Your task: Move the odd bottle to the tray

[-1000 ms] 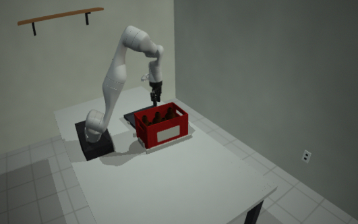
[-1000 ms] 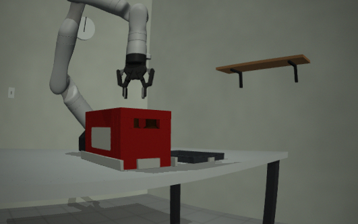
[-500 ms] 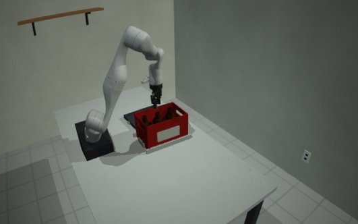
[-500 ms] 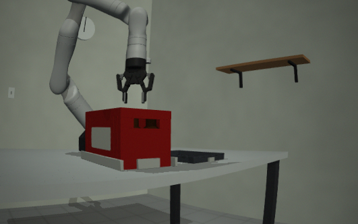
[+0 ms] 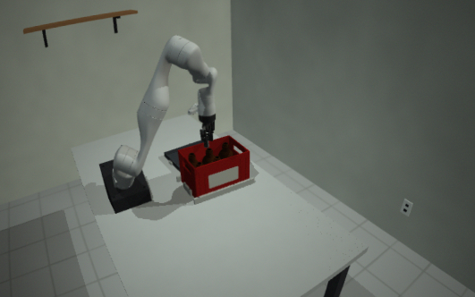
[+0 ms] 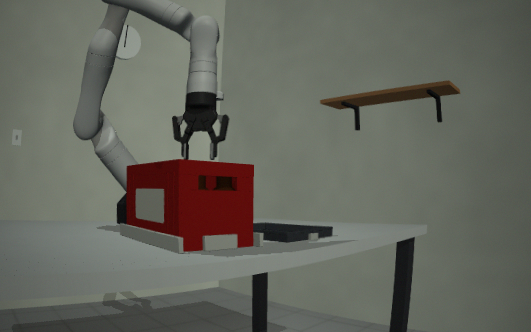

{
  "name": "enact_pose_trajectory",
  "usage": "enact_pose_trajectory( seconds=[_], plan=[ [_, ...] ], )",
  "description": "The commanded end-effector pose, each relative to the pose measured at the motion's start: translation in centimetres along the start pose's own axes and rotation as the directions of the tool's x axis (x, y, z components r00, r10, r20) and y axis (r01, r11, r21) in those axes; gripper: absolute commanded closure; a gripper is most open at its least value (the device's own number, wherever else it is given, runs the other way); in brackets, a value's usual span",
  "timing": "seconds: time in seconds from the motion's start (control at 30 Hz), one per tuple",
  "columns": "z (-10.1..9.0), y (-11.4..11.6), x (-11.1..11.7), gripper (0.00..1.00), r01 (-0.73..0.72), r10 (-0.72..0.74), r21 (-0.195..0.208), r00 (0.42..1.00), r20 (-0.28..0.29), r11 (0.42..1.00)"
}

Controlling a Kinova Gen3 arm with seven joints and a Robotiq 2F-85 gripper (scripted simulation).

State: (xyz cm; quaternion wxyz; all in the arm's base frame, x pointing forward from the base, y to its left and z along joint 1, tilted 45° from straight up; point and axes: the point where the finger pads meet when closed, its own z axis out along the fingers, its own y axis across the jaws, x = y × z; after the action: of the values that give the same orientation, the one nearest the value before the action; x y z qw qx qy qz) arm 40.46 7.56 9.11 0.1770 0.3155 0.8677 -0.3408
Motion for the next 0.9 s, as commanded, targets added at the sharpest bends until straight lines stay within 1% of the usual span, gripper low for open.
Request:
enact_pose_trajectory(
  seconds=[0.0, 0.87],
  plan=[
    [0.17, -0.04, 0.02, 0.36, 0.0, 0.0, 0.002, 1.0, 0.0, 1.0],
    [0.48, -0.04, 0.02, 0.36, 0.0, 0.0, 0.002, 1.0, 0.0, 1.0]
  ],
)
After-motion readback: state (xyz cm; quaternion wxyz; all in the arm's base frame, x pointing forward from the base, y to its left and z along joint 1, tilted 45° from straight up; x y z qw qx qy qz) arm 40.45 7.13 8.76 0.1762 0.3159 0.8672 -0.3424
